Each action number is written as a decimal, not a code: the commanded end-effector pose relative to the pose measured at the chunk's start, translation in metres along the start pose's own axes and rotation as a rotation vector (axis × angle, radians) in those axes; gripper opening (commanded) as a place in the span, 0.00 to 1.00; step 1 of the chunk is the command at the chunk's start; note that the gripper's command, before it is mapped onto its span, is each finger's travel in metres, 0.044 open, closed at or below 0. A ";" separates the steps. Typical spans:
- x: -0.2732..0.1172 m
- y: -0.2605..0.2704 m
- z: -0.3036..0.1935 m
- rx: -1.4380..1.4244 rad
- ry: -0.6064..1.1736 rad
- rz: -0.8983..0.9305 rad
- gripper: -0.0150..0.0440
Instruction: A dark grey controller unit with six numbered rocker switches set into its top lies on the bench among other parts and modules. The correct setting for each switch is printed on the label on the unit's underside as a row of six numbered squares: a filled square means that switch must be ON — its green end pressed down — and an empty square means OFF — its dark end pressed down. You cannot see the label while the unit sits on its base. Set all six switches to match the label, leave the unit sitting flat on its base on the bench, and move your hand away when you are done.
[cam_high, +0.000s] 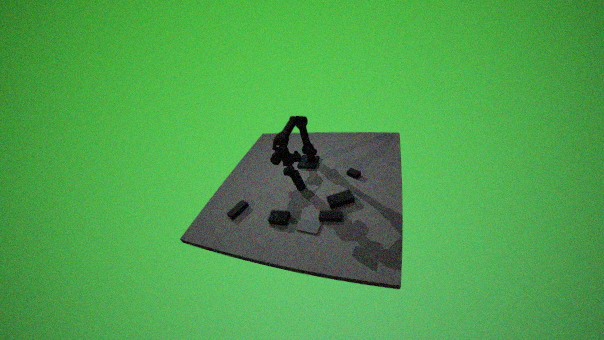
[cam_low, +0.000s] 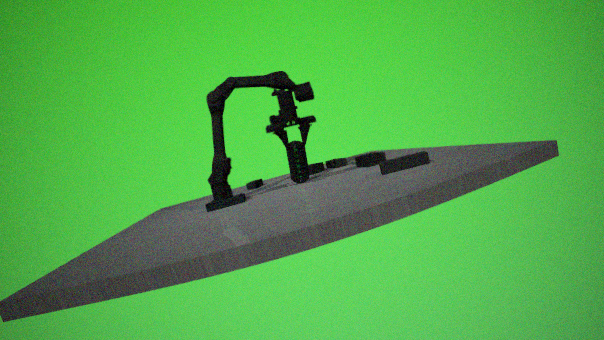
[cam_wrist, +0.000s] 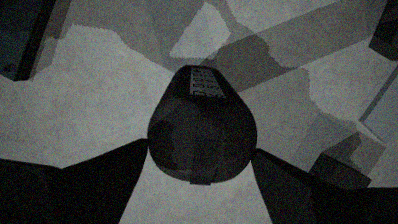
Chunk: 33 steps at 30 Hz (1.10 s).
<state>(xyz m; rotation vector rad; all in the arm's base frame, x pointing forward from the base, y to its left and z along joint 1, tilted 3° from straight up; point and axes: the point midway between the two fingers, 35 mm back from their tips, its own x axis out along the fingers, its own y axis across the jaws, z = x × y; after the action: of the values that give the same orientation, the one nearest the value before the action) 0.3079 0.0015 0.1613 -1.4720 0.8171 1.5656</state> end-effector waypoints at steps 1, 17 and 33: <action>0.003 -0.001 -0.006 -0.001 0.015 0.008 0.82; 0.005 -0.001 -0.017 -0.001 0.054 0.008 0.83; 0.008 -0.001 -0.030 -0.001 0.085 0.008 0.83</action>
<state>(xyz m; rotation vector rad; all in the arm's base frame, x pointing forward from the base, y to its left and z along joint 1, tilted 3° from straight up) 0.3209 -0.0207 0.1553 -1.5473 0.8615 1.5091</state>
